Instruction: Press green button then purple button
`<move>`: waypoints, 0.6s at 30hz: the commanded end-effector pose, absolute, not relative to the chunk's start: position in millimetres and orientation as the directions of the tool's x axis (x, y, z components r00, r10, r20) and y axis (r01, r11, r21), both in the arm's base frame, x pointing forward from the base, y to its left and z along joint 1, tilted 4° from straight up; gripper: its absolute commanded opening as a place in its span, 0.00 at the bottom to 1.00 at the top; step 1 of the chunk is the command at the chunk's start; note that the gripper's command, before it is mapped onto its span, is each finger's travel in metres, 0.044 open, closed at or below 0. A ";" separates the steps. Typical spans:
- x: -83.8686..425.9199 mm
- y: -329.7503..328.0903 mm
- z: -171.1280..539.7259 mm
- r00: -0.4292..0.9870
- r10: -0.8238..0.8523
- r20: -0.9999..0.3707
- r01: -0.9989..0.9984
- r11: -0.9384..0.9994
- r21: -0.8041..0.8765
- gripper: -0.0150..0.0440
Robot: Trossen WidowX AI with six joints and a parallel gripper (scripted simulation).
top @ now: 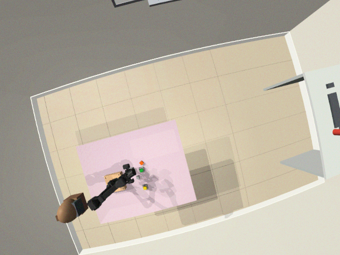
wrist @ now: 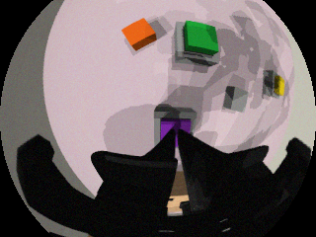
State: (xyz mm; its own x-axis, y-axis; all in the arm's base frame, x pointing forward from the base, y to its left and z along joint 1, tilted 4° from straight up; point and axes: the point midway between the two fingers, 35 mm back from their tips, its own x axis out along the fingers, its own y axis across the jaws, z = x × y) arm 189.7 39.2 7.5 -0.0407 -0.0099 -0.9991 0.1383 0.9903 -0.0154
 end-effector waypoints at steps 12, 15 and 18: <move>187.2 39.5 4.8 -0.050 -0.007 -0.999 0.142 0.990 -0.014 0.29; 187.2 39.5 4.8 -0.050 -0.007 -0.999 0.142 0.990 -0.014 0.29; 189.8 39.7 28.0 -0.047 -0.008 -0.999 0.141 0.990 -0.014 0.29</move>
State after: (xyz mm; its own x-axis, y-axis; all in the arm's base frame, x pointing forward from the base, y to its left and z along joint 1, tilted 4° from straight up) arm 187.3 38.7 11.0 -0.0553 -0.0129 -0.9984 0.1381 0.9902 -0.0205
